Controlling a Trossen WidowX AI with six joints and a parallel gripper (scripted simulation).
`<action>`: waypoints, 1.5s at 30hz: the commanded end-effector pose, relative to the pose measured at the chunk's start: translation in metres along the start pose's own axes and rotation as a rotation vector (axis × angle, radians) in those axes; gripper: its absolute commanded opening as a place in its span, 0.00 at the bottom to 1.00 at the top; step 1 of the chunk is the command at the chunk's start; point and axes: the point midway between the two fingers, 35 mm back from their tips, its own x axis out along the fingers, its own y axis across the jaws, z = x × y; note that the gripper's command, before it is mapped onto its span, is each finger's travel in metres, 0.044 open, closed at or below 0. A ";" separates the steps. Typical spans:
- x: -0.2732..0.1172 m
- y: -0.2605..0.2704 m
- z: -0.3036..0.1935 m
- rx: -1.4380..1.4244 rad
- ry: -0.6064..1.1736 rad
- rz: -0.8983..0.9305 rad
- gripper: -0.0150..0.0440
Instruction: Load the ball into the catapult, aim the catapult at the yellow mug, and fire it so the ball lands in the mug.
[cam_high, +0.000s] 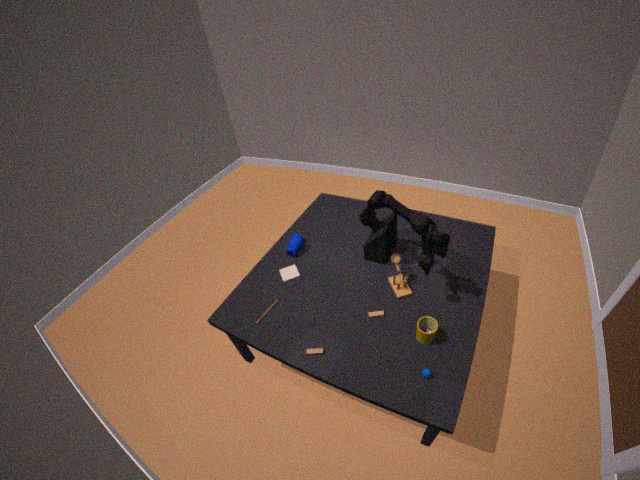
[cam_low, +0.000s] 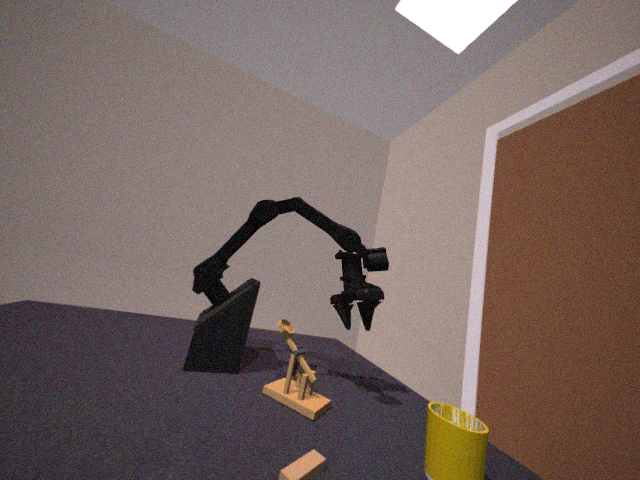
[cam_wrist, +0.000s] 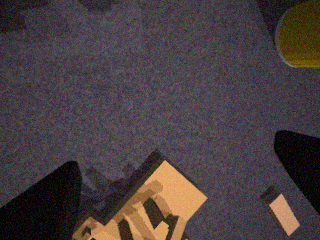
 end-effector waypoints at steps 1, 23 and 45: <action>-0.007 -0.033 0.009 0.140 -0.086 -0.018 1.00; -0.052 -0.204 0.002 0.757 -0.444 -0.146 1.00; -0.052 -0.205 -0.006 0.776 -0.442 -0.156 1.00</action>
